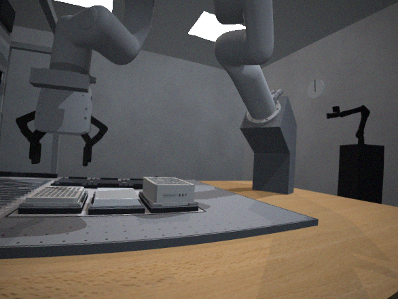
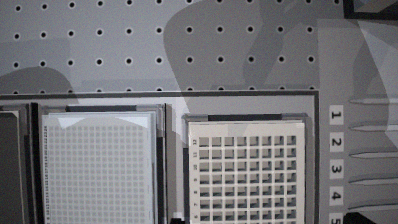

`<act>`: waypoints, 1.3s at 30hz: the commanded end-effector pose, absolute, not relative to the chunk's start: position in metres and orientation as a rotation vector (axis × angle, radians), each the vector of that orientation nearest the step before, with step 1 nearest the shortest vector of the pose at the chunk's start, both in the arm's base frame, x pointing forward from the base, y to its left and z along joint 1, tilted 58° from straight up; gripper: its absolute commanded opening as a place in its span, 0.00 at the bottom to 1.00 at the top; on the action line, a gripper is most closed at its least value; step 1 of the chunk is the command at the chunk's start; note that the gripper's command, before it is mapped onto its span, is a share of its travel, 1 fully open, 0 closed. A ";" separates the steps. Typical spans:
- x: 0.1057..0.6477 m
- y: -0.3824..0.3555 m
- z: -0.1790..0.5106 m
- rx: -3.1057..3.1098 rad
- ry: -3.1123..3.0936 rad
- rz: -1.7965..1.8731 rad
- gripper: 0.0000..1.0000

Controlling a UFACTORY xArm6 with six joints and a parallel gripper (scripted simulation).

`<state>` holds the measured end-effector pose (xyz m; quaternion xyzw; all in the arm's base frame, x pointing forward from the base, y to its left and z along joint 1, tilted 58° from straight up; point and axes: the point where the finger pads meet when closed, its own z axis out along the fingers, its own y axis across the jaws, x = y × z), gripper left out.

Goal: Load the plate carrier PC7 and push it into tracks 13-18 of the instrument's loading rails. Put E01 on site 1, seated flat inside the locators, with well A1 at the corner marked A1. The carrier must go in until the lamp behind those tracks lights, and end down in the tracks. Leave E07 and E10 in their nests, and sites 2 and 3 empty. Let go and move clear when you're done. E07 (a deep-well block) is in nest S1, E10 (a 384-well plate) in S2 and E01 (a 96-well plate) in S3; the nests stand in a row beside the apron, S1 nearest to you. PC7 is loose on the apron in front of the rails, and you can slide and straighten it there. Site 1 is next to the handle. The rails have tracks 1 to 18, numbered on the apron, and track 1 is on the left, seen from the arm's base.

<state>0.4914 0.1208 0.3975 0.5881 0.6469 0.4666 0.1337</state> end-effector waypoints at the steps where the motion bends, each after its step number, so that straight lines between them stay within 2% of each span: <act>1: 0.496 0.124 0.396 1.702 1.873 1.356 1.00; 39: 0.520 0.138 0.379 1.703 1.873 1.356 1.00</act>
